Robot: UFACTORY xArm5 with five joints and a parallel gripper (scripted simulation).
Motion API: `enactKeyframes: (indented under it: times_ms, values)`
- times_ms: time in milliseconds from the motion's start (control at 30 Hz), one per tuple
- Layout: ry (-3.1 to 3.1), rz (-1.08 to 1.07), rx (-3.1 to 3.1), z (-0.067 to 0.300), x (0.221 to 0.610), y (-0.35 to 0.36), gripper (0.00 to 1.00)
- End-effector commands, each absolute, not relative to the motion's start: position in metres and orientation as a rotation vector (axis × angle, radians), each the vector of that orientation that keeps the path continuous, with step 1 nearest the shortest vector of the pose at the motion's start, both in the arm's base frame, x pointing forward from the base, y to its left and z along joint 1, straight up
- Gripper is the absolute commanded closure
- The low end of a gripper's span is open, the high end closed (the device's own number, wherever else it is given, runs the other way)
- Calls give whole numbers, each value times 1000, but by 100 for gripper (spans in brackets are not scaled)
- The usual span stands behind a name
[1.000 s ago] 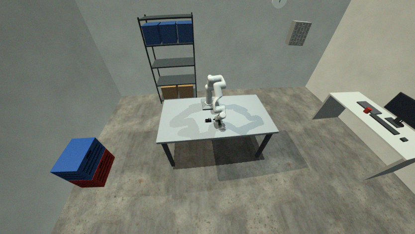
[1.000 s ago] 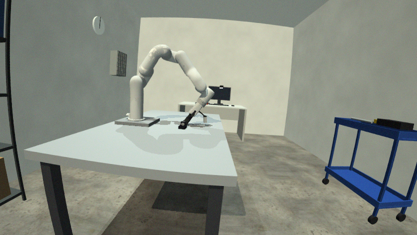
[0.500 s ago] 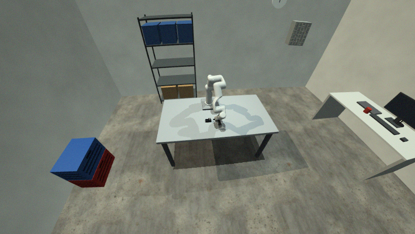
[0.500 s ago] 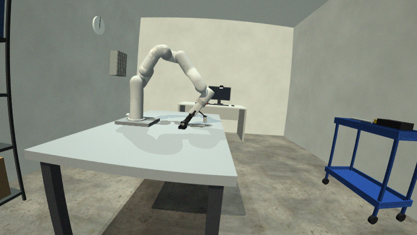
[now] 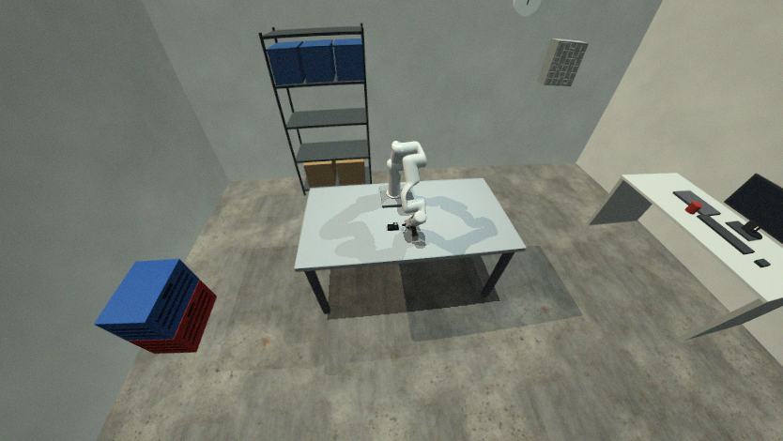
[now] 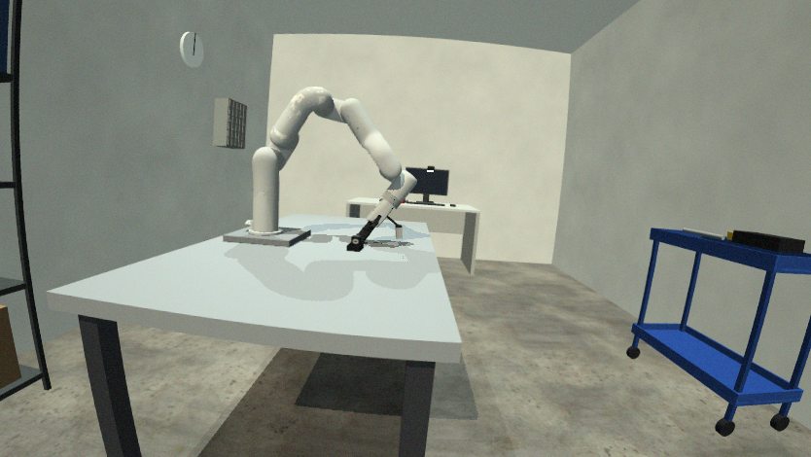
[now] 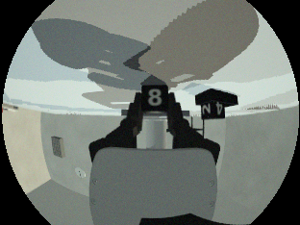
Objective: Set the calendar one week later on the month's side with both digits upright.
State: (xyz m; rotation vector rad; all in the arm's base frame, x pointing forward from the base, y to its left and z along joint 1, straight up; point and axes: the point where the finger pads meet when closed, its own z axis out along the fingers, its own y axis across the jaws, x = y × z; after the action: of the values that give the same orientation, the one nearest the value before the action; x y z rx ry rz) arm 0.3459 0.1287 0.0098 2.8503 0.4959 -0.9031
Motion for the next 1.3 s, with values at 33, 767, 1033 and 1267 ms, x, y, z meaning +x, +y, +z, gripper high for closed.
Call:
enactKeyframes:
  times_ms: [33,767,1033,1267]
  values:
    - [496,-898,2852,11,347,129,71]
    - [496,-898,2852,11,347,129,29]
    - [496,-898,2852,11,347,129,29]
    - [496,-898,2852,11,347,129,29]
